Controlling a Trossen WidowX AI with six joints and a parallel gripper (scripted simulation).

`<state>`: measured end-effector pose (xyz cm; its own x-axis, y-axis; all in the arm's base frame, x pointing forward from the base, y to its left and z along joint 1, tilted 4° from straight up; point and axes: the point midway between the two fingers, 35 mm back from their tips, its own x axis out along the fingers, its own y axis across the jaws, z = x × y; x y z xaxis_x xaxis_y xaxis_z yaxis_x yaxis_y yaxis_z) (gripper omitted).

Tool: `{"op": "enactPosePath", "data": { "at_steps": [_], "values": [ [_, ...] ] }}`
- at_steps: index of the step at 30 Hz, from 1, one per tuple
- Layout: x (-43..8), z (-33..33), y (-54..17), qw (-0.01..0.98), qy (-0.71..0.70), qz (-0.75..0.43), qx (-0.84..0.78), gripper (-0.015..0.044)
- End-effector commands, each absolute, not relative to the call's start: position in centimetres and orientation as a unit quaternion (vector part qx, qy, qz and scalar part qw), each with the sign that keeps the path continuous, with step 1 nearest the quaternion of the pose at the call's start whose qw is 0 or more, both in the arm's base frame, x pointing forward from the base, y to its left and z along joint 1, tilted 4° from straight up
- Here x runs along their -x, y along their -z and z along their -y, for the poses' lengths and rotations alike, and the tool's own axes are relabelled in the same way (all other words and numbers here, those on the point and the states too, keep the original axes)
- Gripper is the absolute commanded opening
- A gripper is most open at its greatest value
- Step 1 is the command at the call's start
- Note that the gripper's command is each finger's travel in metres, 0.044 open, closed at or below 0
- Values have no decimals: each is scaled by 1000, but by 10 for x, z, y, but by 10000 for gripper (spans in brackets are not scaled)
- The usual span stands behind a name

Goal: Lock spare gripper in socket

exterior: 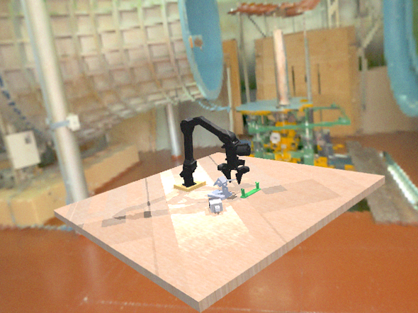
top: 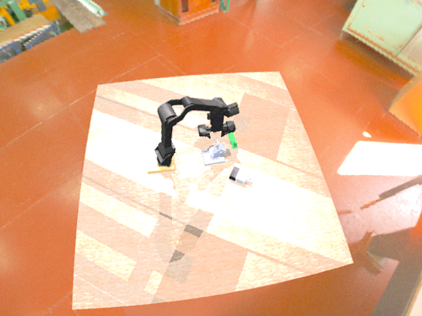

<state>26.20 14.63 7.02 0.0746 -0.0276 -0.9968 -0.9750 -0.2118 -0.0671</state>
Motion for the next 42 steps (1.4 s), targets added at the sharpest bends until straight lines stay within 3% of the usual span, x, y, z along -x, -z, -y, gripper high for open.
{"op": "enactPosePath", "data": {
  "at_steps": [1, 13, 42],
  "values": [
    [-262, -146, -68, 451, -524, -434, 577, 300],
    [-261, -146, -68, 451, -524, -434, 577, 0],
    [-259, -155, -81, 496, -588, -386, 509, 0]
  ]
}}
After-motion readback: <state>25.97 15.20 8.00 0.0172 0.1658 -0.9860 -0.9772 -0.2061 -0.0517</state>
